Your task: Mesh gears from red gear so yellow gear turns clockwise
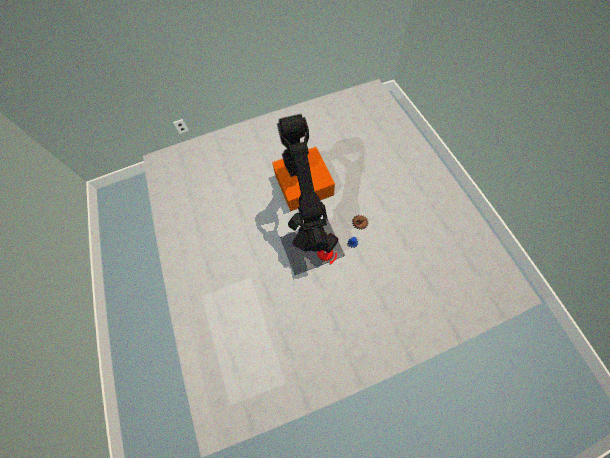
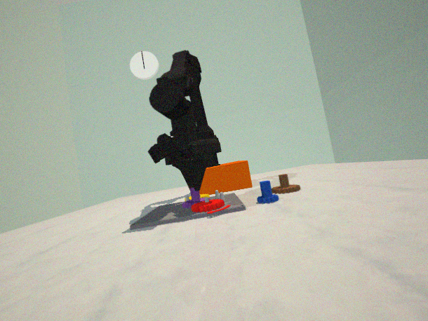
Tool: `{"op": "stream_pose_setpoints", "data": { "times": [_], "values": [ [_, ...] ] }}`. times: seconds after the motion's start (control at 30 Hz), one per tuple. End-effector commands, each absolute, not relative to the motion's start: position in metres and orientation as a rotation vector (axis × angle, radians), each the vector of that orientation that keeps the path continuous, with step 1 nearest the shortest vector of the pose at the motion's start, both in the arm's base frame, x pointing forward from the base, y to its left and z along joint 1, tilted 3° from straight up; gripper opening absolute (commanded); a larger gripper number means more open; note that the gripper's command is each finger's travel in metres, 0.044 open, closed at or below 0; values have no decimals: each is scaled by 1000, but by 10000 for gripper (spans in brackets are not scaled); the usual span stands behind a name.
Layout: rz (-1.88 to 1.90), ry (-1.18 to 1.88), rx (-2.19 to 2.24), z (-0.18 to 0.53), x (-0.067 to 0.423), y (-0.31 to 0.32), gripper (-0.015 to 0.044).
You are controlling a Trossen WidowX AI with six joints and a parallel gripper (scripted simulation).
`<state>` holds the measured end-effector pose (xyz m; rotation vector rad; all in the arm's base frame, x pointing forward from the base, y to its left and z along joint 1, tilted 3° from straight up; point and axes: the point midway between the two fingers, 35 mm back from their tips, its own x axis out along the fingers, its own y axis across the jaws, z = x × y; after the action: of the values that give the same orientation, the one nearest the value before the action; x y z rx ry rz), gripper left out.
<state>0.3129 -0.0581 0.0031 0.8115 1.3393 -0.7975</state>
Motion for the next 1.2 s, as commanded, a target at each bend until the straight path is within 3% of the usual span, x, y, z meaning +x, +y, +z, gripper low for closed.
{"op": "stream_pose_setpoints", "data": {
  "times": [0.0,0.33,0.5,0.73,1.17],
  "values": [
    [-804,1334,820,7,313,-58,140],
    [-804,1334,820,50,310,-57,140],
    [-800,1334,816,90,304,-56,271],
    [-800,1334,816,93,303,-55,440],
    [-800,1334,816,93,303,-55,440]
  ]
}}
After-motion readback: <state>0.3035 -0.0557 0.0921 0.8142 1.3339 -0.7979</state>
